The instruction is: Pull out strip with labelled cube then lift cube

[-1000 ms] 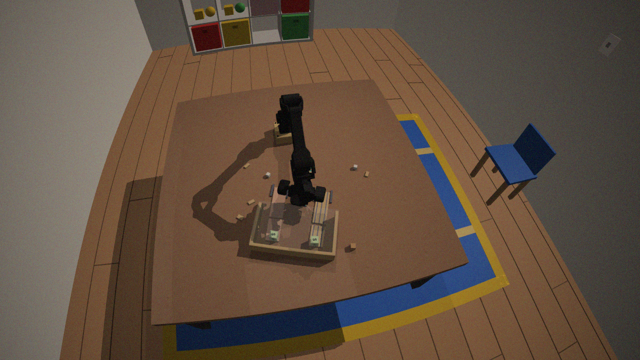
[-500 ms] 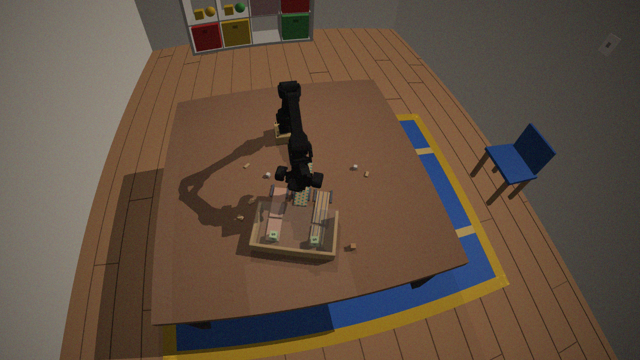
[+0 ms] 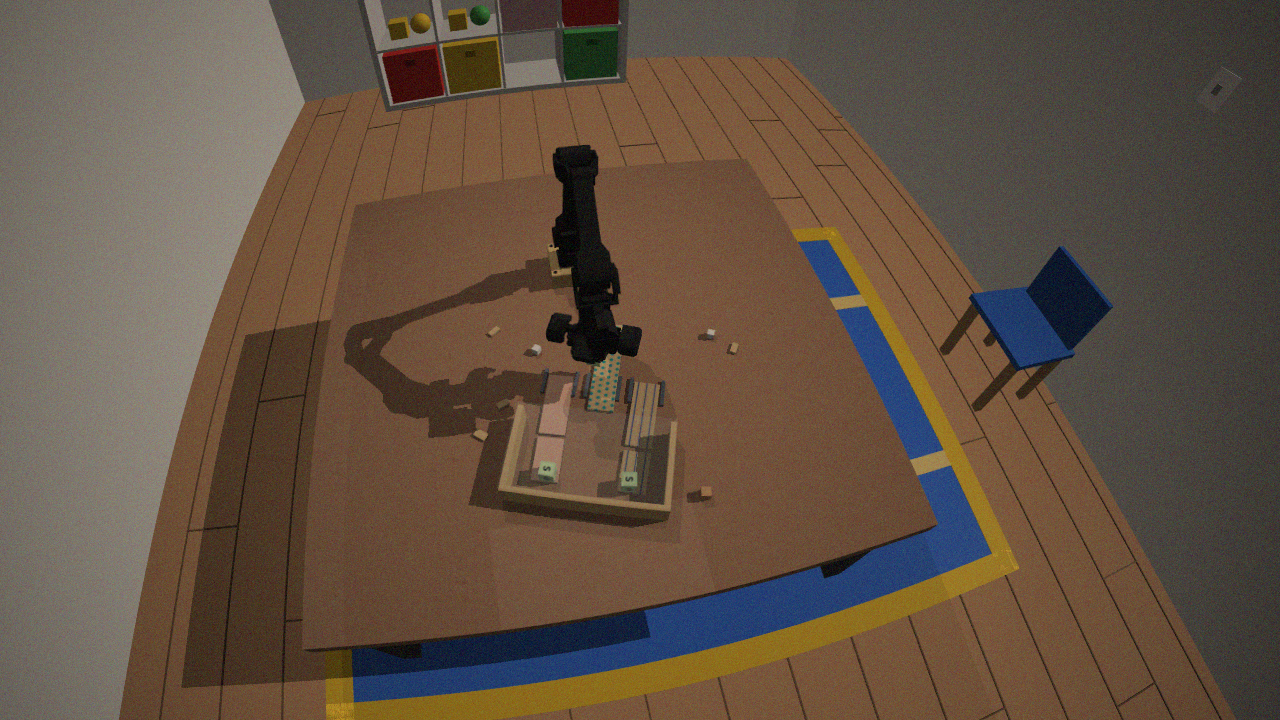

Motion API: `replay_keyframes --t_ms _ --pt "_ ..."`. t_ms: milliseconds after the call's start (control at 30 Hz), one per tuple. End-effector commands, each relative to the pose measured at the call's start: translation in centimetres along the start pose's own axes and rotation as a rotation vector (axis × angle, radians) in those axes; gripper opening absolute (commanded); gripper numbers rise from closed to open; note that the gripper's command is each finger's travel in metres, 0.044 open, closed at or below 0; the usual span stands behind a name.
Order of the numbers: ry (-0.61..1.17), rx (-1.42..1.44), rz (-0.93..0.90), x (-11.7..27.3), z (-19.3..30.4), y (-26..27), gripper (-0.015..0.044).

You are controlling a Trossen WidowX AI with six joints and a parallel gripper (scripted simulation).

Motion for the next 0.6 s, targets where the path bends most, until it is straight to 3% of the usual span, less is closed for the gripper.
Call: replay_keyframes --t_ms 0,200,400,567 --pt "0.000 0.005 -0.005 0.0 1.5 -0.4 0.0000" --pt "0.001 0.005 -0.005 0.0 2.8 -0.8 0.0000" --pt "0.001 0.005 -0.005 3.1 2.7 -0.9 0.0000" --pt "0.001 0.005 -0.005 3.5 2.8 -0.9 0.0000"
Point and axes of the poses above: the point midway between the two fingers, 35 mm back from their tips, its own x axis back along the fingers, its own y axis across the jaws, z = x × y, the point moved 7 cm from there along x, back along the fingers, and after that the axes turned 7 degrees about x, right-handed, at the moved point
